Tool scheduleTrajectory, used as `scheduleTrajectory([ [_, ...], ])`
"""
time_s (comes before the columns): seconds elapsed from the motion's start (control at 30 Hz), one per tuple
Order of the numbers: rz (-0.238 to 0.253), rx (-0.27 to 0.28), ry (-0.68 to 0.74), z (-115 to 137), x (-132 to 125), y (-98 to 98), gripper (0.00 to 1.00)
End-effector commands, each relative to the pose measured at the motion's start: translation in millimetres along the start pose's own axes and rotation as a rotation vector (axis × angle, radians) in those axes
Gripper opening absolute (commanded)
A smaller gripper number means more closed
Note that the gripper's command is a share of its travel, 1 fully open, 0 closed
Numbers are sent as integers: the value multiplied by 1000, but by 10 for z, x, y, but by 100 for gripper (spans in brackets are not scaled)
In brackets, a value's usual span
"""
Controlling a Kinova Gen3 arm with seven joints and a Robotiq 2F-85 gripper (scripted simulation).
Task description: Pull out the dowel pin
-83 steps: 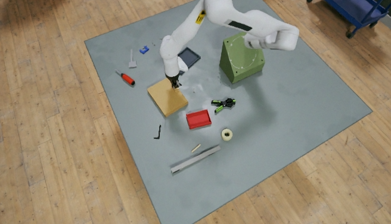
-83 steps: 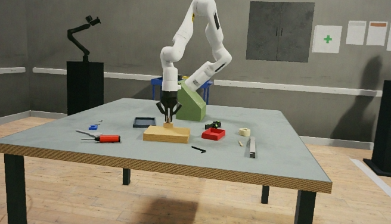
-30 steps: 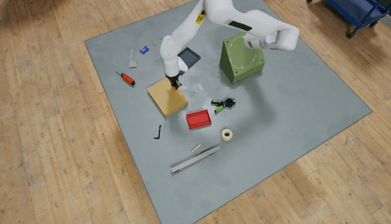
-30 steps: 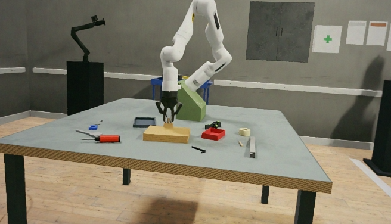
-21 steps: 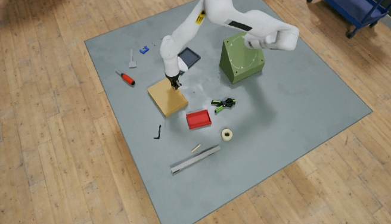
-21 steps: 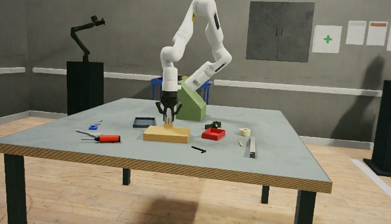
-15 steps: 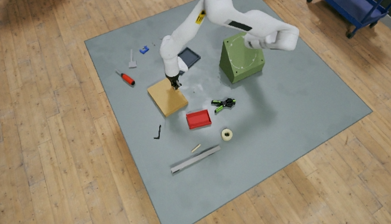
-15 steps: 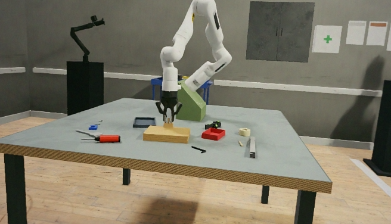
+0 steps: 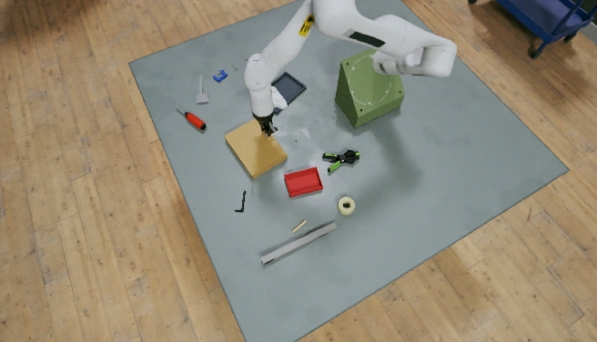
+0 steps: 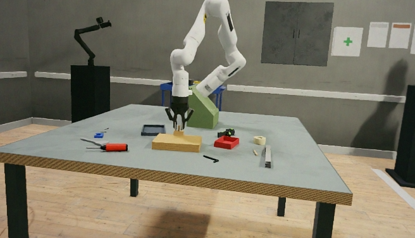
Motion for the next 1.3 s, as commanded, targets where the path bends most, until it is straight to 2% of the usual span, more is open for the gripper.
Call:
scheduleTrajectory([
  [0.0, 1, -2, 0, -5, -4, -31, 34],
  [1.27, 1, -2, 0, -4, -3, -459, 34],
])
Point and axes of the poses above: the point where the finger pads meet when closed, its own y axis out along the fingers, its own x axis across the jaws, z = x × y, the point moved 6 cm from there along -y, back along the fingers, and after that the axes turned 3 degrees about y, right-handed, at the moved point
